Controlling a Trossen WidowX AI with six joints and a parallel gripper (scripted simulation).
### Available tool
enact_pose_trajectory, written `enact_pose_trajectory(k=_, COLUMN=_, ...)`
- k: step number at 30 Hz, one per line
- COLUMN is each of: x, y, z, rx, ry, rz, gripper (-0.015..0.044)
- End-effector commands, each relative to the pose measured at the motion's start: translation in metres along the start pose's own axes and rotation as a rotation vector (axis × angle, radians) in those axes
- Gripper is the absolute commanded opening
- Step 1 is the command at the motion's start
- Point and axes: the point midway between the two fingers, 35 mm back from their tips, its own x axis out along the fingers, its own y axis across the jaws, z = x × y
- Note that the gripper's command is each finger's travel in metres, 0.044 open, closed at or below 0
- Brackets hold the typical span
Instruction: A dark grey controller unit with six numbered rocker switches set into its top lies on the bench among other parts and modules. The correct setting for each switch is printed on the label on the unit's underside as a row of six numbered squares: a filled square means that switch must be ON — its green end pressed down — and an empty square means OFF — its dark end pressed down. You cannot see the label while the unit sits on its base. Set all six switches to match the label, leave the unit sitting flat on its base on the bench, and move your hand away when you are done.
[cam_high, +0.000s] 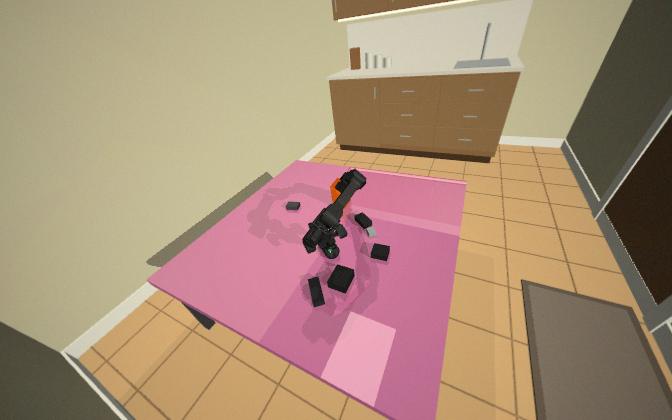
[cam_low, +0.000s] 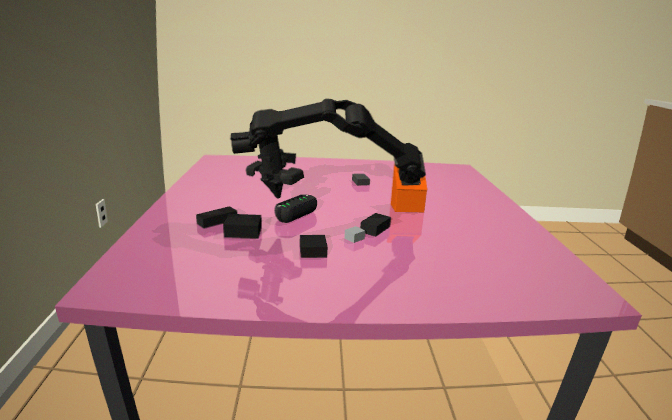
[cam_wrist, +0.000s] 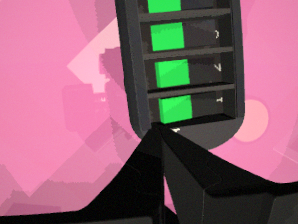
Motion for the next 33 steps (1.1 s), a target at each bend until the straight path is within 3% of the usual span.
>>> enact_pose_trajectory(k=1, x=0.002, y=0.017, z=0.0, rx=-0.037, ry=0.007, rz=-0.041, gripper=0.0)
enact_pose_trajectory(k=33, x=0.043, y=0.036, z=0.001, rx=-0.061, ry=0.127, rz=-0.187, gripper=0.0)
